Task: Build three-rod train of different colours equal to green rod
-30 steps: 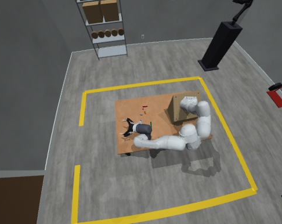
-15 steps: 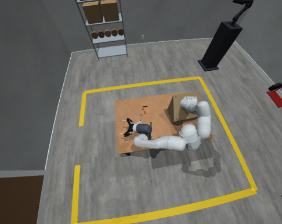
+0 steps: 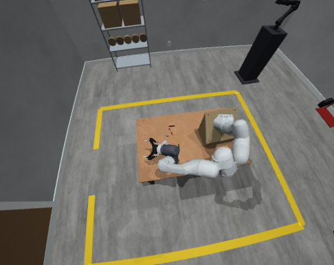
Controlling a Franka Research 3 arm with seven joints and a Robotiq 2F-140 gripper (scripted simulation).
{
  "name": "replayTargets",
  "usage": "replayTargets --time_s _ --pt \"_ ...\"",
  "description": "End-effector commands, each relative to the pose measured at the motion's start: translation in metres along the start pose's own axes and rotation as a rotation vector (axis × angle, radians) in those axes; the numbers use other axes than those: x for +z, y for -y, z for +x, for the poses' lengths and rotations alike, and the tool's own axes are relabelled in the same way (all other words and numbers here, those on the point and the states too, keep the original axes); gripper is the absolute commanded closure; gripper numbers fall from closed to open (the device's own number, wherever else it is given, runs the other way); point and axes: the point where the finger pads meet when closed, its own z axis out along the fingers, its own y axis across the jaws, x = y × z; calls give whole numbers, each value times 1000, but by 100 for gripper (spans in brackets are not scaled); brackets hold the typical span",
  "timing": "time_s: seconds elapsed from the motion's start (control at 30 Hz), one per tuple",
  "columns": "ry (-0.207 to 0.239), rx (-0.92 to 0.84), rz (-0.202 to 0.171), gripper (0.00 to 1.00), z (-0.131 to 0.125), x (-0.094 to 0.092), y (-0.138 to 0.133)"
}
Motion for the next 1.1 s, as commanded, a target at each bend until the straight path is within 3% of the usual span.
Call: replayTargets --time_s 0.0,0.77,0.8,0.97,1.07 --pt "1 -45 -13 0 3 1 -3" --pt "1 -45 -13 0 3 1 -3" --pt "-23 -189 -26 0 11 8 12" --pt "-23 -189 -26 0 11 8 12" --pt "-45 -314 -40 0 20 13 24"
